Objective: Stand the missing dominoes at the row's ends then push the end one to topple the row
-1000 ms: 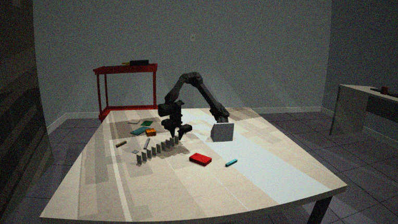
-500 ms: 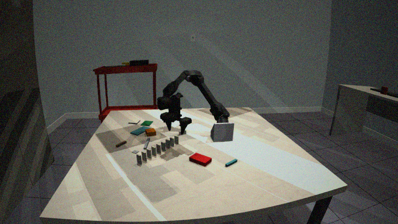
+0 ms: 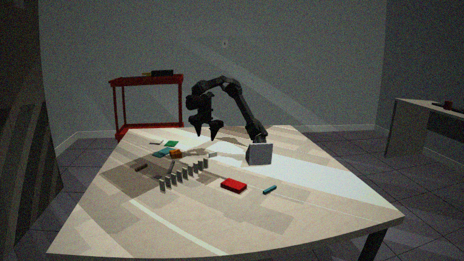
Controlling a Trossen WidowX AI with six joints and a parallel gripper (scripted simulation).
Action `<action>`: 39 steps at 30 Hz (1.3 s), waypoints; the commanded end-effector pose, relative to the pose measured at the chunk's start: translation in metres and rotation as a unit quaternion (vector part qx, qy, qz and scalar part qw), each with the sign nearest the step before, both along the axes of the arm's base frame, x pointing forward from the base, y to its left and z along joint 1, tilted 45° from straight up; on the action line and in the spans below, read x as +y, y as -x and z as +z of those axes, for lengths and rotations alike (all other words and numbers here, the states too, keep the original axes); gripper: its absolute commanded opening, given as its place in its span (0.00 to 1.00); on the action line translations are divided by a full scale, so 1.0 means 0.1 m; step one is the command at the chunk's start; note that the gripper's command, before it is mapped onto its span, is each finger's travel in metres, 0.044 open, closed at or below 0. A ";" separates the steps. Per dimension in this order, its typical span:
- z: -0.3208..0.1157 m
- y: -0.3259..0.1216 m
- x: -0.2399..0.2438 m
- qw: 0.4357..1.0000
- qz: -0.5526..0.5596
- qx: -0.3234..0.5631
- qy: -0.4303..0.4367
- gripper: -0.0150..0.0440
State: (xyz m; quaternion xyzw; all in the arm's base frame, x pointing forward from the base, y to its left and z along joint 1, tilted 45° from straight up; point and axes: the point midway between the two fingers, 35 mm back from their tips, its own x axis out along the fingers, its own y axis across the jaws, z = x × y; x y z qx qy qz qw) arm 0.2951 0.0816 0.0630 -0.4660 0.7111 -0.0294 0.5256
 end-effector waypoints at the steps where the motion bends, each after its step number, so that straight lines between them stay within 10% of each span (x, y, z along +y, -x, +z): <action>1: 0.15 0.08 -0.49 0.998 -0.047 -0.044 0.003 1.00; 39: -0.31 0.35 -1.66 0.989 -0.106 -0.101 0.015 1.00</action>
